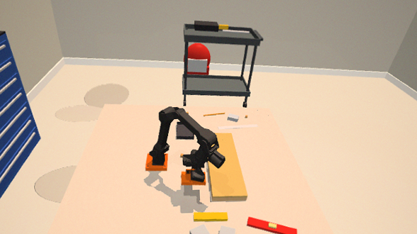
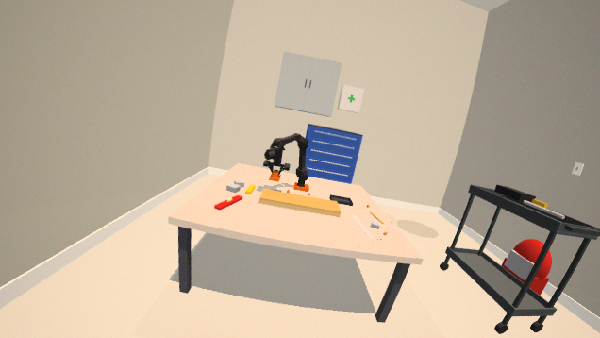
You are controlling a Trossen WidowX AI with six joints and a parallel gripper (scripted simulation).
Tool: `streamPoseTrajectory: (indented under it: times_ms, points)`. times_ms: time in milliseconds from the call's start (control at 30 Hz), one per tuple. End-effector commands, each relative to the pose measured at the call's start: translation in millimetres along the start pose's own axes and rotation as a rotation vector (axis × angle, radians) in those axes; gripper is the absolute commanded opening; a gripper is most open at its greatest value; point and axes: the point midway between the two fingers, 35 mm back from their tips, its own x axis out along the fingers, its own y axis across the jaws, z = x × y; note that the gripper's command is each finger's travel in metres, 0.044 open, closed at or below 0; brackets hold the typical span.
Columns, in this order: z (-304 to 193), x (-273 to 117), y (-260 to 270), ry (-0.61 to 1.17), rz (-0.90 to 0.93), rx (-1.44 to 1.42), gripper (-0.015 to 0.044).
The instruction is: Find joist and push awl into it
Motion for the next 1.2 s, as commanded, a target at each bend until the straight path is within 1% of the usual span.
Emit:
streamPoseTrajectory:
  times_ms: [0, 567, 1167]
  points:
    - [-3.8, -6.1, 1.0, 0.023, 0.009, -0.07, 0.0]
    - [-36.7, -15.5, 3.7, 0.12, 0.066, -0.678, 0.0]
    - [-71.6, -27.9, 4.3, 0.192, 0.191, -1.325, 0.0]
